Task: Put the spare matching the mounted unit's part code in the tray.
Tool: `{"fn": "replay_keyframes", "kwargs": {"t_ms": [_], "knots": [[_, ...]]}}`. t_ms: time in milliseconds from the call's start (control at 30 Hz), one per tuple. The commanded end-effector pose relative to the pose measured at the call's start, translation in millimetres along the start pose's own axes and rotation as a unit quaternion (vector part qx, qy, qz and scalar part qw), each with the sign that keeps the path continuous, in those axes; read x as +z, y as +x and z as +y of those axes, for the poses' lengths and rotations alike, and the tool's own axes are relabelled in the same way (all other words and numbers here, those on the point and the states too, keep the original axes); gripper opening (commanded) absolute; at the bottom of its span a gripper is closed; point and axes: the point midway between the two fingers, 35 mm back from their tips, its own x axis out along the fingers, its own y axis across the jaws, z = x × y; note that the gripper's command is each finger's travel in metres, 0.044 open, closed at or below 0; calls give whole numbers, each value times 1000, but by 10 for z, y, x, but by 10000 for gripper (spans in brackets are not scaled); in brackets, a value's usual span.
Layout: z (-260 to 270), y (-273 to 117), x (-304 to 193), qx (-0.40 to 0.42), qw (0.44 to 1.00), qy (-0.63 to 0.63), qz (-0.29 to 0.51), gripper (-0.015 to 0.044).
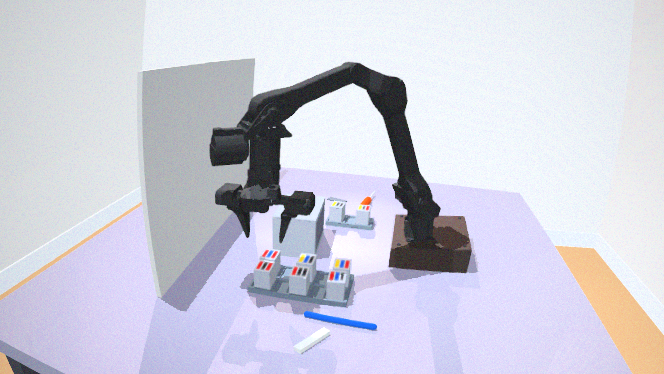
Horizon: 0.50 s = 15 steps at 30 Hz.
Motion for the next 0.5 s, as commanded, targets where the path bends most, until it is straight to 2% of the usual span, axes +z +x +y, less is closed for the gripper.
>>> {"fn": "replay_keyframes", "kwargs": {"t_ms": [0,467], "knots": [[9,137,-6,3,1000,-4,5,300],[1,241,0,3,1000,-4,5,300]]}}
